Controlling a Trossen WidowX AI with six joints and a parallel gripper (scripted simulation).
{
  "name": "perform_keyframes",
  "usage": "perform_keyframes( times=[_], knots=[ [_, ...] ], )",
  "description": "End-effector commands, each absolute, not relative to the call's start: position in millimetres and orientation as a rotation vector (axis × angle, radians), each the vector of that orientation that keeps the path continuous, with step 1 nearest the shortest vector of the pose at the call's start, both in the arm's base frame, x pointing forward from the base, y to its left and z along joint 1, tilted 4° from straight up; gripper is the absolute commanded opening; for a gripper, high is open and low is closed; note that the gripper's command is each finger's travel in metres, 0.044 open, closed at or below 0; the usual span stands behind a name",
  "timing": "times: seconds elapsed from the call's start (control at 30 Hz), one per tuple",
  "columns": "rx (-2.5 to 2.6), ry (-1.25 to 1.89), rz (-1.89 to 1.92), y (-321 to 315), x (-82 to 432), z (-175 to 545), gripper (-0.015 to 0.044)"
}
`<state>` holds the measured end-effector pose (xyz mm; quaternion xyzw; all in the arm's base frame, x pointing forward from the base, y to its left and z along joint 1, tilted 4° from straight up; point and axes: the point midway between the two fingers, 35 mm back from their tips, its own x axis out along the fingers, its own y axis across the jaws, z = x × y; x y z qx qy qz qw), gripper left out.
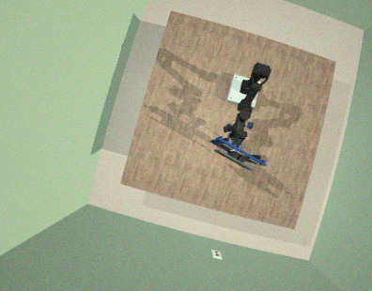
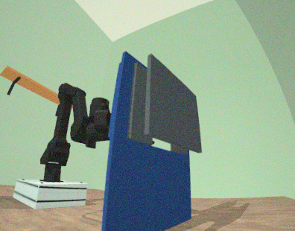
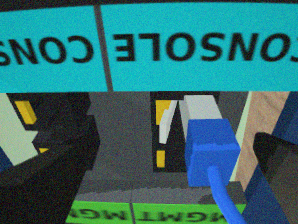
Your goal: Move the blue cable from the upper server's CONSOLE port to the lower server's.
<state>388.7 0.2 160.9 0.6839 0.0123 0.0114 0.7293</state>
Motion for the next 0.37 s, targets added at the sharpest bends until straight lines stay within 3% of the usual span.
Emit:
perform_keyframes(
  times=[0.0, 0.33],
  knots=[
    [1.507, 0.030, 0.019, 1.1, 385.3, 160.8, 0.0440],
    [1.508, 0.030, 0.019, 3.3, 379.8, 164.3, 0.0440]
  ],
)
